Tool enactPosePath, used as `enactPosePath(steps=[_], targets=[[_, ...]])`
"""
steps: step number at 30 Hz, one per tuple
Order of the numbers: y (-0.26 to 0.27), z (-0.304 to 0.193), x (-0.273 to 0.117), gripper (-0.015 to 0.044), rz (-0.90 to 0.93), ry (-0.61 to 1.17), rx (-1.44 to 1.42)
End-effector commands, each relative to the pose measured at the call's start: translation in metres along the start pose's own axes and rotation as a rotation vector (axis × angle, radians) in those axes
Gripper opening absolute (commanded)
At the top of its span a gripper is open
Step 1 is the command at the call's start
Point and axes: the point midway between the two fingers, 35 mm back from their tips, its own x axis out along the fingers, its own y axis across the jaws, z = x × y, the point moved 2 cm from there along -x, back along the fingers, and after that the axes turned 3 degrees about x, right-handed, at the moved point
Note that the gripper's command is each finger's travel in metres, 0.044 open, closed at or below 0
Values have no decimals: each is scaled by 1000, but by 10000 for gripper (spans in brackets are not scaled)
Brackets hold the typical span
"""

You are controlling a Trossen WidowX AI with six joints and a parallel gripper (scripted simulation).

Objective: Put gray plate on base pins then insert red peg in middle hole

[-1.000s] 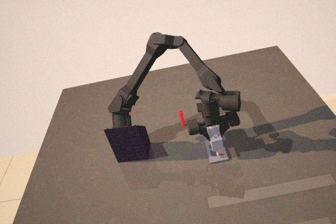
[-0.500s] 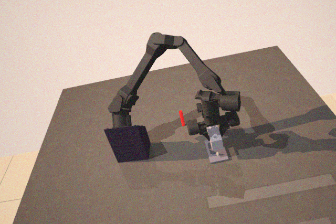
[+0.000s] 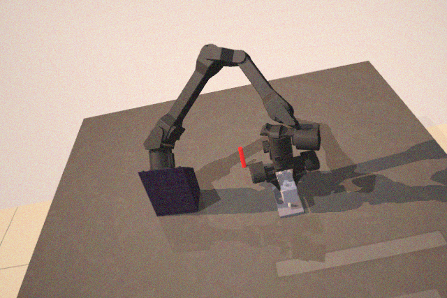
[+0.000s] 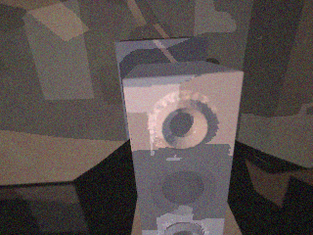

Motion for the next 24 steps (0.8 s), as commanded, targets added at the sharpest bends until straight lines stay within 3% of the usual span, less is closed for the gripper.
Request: enactPosePath(steps=[1,24], targets=[[4,0,7,0,9,-5,10],[4,0,32,0,9,-7,10]])
